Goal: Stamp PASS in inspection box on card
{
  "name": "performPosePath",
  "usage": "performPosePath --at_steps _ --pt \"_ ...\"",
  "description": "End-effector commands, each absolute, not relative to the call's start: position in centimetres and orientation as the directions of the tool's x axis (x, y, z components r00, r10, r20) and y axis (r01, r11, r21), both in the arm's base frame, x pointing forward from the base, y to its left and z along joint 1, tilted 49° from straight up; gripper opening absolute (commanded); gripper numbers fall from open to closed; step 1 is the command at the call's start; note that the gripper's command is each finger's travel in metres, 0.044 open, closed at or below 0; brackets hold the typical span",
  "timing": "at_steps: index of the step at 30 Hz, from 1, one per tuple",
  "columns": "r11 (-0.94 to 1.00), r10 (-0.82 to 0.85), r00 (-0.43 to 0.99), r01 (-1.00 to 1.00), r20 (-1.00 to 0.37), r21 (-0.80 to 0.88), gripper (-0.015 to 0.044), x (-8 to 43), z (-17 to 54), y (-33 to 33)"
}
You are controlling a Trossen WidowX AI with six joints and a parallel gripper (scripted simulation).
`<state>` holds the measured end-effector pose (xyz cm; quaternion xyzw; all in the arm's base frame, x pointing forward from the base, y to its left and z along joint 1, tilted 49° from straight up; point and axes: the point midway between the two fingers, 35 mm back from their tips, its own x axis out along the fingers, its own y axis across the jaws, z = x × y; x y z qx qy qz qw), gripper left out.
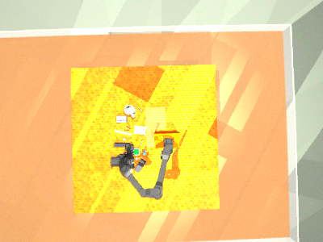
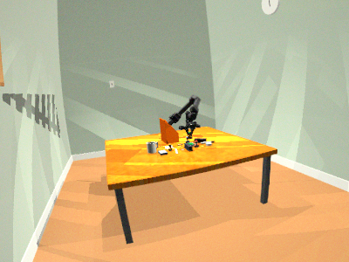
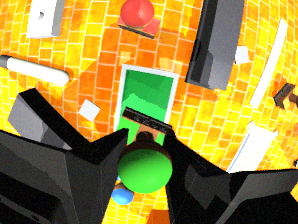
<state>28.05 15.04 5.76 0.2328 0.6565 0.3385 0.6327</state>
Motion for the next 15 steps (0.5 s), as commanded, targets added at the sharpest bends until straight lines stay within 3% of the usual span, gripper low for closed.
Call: performPosePath --at_steps 1,15 --pt "0.661 0.735 -0.094 -0.119 -0.671 0.741 0.0 27.95 5.55 15.3" --pt "0.661 0.735 -0.094 -0.119 -0.671 0.741 0.0 27.88 4.93 16.0"
